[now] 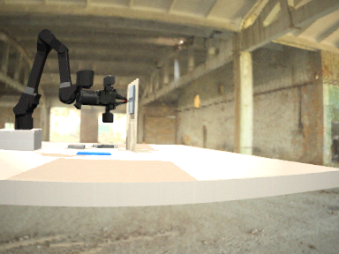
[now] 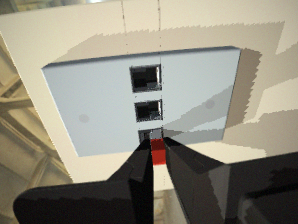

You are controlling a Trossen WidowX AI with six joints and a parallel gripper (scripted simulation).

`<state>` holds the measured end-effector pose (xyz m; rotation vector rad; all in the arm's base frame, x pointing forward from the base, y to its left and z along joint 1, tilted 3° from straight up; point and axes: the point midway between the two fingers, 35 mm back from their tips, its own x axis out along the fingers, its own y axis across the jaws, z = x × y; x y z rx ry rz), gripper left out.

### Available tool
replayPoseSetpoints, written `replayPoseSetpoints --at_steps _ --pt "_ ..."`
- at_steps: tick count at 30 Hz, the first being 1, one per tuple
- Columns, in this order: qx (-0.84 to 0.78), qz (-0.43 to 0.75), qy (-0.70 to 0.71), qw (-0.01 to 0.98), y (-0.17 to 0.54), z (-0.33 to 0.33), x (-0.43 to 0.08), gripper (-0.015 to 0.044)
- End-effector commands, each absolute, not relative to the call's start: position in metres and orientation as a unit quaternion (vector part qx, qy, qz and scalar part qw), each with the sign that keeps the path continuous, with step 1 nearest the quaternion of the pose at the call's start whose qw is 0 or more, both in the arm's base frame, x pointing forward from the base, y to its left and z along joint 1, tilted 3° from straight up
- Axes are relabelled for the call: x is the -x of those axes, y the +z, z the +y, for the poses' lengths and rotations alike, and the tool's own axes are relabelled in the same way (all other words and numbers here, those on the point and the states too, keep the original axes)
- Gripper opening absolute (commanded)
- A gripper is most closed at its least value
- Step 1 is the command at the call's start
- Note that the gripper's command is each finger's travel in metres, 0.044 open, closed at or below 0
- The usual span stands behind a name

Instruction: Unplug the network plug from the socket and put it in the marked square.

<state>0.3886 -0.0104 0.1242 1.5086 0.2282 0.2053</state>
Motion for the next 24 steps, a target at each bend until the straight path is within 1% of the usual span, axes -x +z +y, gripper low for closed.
replayPoseSetpoints --at_steps 1,24 --pt "-0.684 0.104 0.092 0.716 0.124 -0.01 -0.384 0.0" --pt "-0.684 0.104 0.092 0.716 0.124 -0.011 -0.371 0.0"
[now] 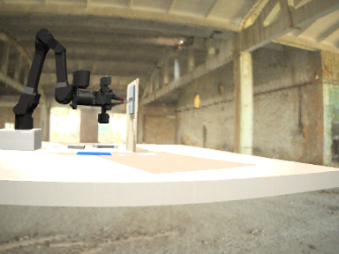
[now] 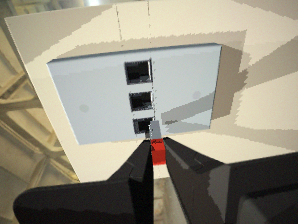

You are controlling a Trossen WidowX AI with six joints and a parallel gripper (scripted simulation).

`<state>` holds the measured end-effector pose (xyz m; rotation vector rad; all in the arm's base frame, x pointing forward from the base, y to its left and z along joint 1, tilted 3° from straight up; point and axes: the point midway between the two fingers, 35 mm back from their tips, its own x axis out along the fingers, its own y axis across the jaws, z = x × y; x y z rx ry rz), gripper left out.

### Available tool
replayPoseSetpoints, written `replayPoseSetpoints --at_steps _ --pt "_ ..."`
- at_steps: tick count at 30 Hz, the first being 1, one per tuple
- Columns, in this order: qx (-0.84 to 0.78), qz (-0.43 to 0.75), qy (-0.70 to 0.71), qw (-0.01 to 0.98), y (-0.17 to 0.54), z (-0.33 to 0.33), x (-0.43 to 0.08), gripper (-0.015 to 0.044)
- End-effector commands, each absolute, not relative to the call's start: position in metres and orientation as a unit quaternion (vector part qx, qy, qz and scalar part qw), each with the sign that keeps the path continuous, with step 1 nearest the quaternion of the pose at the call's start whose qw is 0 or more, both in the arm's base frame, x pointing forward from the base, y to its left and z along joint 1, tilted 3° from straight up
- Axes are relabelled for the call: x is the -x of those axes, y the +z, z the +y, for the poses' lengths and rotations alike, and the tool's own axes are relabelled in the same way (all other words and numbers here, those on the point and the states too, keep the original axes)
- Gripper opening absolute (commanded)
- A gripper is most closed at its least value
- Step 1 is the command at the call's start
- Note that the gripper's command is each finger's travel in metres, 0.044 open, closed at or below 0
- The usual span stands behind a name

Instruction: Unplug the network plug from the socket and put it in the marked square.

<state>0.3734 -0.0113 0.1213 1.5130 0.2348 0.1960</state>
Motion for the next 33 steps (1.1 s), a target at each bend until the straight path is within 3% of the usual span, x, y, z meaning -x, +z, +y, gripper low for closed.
replayPoseSetpoints --at_steps 1,33 --pt "-0.684 0.104 0.092 0.716 0.124 -0.011 -0.37 0.0" --pt "-0.684 0.105 0.091 0.716 0.124 -0.013 -0.351 0.0"
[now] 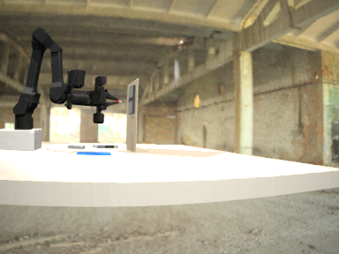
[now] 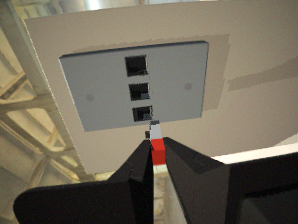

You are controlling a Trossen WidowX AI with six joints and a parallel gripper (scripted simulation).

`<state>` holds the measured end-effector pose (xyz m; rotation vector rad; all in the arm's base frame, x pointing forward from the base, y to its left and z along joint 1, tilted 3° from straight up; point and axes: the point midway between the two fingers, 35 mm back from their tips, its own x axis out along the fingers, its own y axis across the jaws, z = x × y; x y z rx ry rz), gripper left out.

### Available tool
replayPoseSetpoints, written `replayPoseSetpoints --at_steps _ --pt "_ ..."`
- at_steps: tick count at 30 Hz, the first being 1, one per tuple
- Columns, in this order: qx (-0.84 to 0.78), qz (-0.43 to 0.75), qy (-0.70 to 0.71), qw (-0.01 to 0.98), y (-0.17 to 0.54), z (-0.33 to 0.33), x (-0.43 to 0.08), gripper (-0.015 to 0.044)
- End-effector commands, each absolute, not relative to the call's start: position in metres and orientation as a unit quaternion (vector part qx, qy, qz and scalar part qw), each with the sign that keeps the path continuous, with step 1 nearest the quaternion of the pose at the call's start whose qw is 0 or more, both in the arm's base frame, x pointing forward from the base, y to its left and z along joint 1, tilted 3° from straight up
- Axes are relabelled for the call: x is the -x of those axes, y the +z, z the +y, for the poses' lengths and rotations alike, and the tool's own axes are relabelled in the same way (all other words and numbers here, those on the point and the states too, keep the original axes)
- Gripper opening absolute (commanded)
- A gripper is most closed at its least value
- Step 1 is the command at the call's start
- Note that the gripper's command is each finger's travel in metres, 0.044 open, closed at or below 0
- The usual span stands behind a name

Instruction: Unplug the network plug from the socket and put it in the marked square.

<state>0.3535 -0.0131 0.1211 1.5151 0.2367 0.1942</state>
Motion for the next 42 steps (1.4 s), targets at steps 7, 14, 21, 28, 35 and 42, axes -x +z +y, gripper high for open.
replayPoseSetpoints --at_steps 7,14,21,28,35,42 --pt "-0.684 0.105 0.091 0.716 0.124 -0.013 -0.346 0.0" --pt "-0.684 0.105 0.091 0.716 0.124 -0.014 -0.342 0.0" --pt "-0.684 0.105 0.091 0.716 0.124 -0.014 -0.337 0.0" --pt "-0.684 0.105 0.091 0.716 0.124 -0.014 -0.332 0.0" --pt "-0.684 0.105 0.091 0.716 0.124 -0.015 -0.328 0.0" --pt "-0.685 0.108 0.087 0.715 0.122 -0.015 -0.327 0.0"
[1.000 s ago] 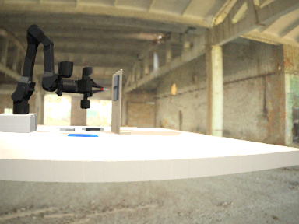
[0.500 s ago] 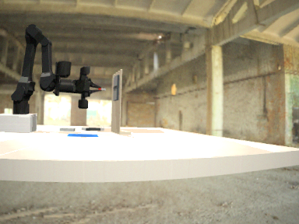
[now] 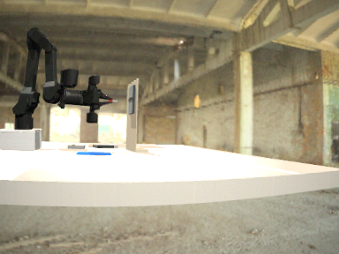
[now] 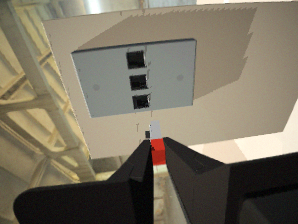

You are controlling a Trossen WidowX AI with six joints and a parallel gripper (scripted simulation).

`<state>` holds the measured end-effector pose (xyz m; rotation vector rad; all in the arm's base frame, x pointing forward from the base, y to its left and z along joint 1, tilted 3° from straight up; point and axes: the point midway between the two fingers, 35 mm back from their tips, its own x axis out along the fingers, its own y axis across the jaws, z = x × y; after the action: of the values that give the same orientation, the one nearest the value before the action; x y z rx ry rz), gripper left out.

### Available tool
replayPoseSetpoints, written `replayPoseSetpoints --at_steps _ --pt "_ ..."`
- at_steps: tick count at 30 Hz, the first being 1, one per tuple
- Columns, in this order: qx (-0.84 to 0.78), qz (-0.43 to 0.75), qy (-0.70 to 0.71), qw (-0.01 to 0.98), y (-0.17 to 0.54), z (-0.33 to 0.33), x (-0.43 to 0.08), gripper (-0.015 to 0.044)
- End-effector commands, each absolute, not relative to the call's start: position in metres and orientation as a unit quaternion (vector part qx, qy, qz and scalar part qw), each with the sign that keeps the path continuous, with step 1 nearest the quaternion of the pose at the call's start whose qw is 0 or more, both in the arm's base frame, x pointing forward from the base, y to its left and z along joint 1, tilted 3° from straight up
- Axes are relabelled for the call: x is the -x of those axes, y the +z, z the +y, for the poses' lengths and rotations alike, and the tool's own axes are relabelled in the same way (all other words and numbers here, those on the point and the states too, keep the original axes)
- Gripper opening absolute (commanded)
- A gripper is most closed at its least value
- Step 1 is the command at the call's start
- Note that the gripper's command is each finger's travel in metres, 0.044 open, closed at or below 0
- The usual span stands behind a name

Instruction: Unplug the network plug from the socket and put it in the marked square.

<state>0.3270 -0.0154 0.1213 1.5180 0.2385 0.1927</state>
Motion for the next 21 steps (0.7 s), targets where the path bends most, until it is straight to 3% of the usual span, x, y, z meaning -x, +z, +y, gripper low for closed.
replayPoseSetpoints --at_steps 1,21 --pt "-0.685 0.108 0.087 0.715 0.123 -0.015 -0.327 0.0" --pt "-0.685 0.107 0.089 0.715 0.152 -0.014 -0.322 0.0"
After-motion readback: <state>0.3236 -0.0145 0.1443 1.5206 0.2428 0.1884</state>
